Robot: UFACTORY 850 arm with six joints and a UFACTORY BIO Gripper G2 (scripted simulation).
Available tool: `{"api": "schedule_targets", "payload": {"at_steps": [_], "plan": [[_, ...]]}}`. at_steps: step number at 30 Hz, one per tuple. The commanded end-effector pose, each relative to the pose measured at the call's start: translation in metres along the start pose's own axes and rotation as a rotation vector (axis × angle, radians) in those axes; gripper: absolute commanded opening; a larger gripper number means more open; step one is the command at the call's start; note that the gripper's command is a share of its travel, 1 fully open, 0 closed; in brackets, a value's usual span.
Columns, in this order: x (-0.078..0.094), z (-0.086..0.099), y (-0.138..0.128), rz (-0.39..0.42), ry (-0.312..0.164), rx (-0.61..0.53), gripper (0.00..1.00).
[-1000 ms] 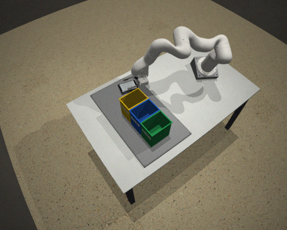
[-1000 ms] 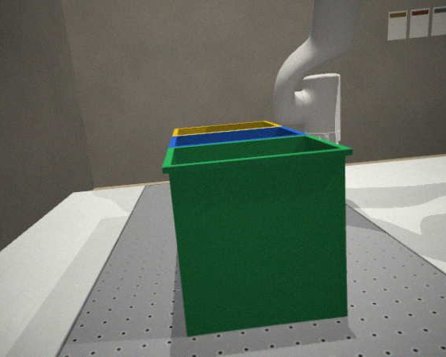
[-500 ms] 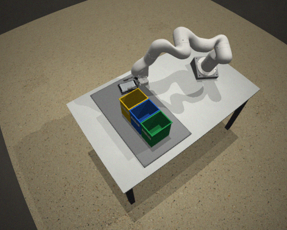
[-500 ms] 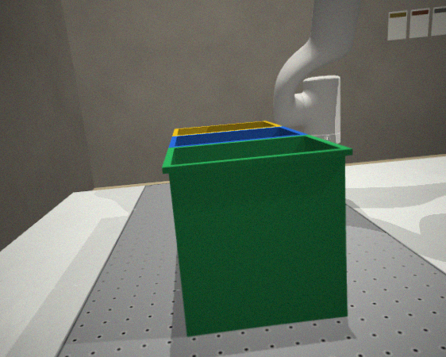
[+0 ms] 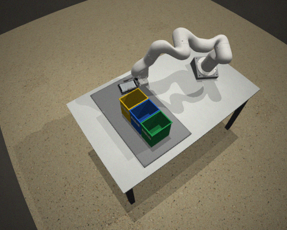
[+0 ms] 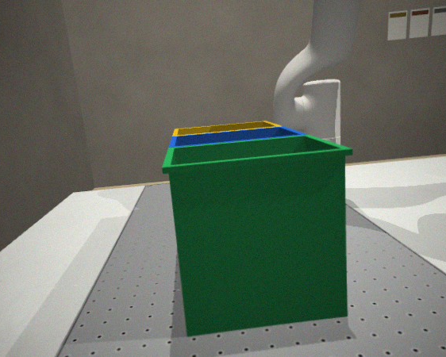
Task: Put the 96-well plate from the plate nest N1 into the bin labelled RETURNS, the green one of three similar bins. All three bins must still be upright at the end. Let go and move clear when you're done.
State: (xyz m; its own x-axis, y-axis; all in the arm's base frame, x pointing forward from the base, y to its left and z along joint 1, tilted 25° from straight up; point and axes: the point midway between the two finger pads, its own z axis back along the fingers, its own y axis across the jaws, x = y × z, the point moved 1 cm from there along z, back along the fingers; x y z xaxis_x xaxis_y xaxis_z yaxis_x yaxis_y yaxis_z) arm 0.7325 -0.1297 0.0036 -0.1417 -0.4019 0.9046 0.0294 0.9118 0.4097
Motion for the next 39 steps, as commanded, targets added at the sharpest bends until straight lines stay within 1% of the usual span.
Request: {"api": "schedule_targets", "payload": {"at_steps": [1, 9, 27, 28, 39], "plan": [[-0.0021, -0.0008, -0.0001, 0.0, -0.002, 0.0, 0.37], [-0.0061, -0.0008, -0.0001, 0.0, -0.002, 0.0, 0.37], [-0.0061, -0.0008, -0.0001, 0.0, -0.002, 0.0, 0.37], [-0.0061, -0.0008, -0.0001, 0.0, -0.002, 0.0, 0.0], [-0.0061, -0.0008, -0.0001, 0.0, -0.002, 0.0, 0.0]]}}
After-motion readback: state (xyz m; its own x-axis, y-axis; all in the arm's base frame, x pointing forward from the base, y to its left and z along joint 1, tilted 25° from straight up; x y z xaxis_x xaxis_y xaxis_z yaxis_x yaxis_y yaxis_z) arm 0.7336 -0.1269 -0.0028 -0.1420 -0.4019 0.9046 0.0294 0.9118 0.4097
